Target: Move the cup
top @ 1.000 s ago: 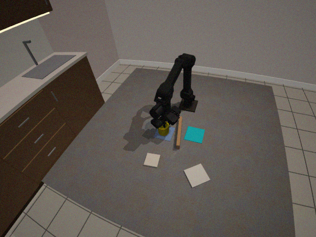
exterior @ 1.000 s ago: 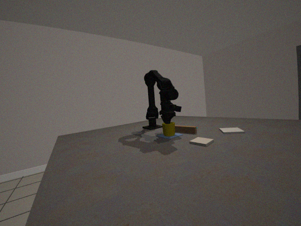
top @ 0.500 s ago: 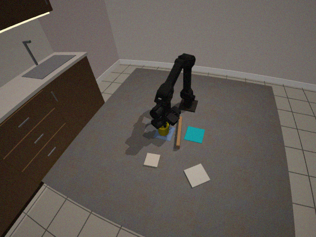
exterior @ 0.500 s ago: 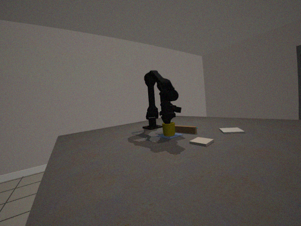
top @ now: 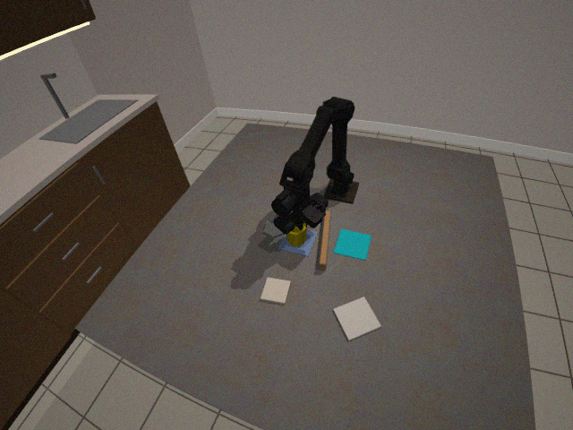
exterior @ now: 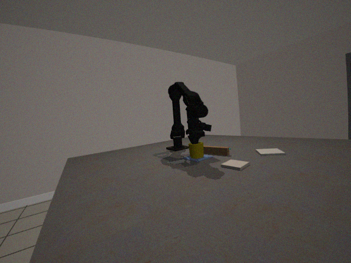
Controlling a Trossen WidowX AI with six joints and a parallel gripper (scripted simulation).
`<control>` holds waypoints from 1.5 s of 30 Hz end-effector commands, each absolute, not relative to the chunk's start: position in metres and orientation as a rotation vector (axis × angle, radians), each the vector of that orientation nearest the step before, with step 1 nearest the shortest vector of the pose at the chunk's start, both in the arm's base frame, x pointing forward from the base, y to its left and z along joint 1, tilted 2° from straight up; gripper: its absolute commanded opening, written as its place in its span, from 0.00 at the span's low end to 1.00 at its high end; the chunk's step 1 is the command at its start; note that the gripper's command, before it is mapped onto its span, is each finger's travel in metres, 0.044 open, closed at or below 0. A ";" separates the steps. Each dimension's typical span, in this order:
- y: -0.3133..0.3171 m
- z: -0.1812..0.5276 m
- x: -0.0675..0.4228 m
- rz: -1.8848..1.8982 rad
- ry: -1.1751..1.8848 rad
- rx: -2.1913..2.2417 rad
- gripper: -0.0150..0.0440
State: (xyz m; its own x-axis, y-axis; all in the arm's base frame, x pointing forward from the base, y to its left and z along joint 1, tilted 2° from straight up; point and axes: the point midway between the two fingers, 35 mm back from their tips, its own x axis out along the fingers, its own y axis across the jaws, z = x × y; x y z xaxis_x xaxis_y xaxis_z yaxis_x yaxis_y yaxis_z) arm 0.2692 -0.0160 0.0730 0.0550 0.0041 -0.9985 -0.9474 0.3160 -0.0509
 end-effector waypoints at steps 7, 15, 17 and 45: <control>-0.016 0.083 0.270 0.939 1.295 -0.986 0.25; -0.017 0.109 0.268 0.941 1.294 -0.986 0.25; -0.017 0.115 0.267 0.942 1.293 -0.986 0.25; -0.019 0.133 0.260 0.944 1.305 -0.981 0.25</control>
State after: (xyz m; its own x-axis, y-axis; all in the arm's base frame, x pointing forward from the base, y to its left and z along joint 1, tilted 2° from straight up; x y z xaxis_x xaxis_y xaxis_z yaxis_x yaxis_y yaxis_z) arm 0.2603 -0.0189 0.1328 0.0452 0.0045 -0.9990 -0.9475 0.3170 -0.0415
